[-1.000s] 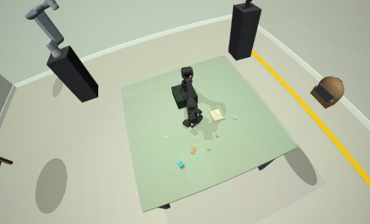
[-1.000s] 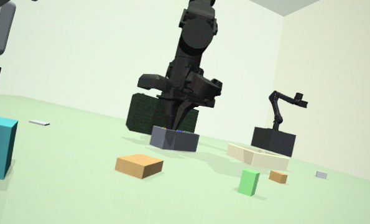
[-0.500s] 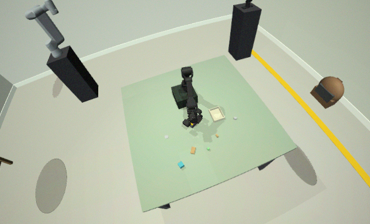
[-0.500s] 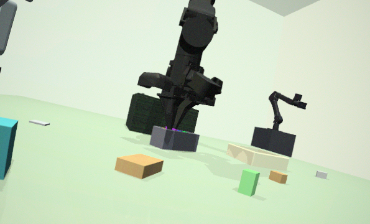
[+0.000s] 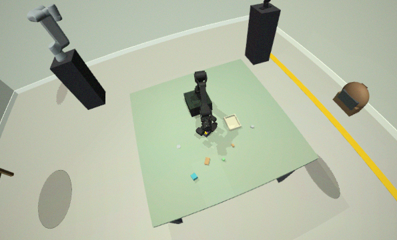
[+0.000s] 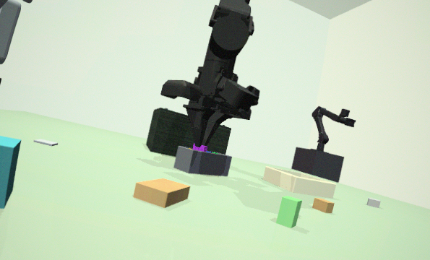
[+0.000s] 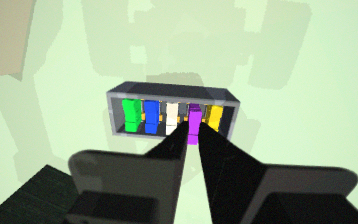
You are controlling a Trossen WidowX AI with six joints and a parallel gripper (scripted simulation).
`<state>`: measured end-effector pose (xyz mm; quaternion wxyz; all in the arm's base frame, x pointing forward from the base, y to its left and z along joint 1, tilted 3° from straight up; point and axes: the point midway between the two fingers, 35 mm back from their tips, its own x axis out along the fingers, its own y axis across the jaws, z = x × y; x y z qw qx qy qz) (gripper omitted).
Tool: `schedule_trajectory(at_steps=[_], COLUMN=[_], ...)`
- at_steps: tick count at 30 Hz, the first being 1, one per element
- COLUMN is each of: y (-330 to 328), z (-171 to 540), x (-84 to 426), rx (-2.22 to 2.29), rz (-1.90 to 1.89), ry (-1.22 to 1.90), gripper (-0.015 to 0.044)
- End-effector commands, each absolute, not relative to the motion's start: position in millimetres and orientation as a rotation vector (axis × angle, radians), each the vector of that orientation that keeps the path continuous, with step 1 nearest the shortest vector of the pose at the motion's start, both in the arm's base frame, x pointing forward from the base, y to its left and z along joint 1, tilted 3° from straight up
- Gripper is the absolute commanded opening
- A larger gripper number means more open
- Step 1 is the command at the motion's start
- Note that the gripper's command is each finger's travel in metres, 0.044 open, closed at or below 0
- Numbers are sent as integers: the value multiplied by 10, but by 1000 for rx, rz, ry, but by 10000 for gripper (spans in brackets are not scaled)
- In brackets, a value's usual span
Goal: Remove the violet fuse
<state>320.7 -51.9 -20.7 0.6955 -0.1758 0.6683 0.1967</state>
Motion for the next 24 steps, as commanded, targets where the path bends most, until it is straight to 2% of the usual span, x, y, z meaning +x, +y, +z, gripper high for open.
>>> schedule_trajectory(at_steps=[1, 24], y=[-523, -526], z=[-154, -40], x=[3219, 3215], rx=[-396, -395], rz=[437, 437], ry=[1483, 1483], gripper=[0, 0])
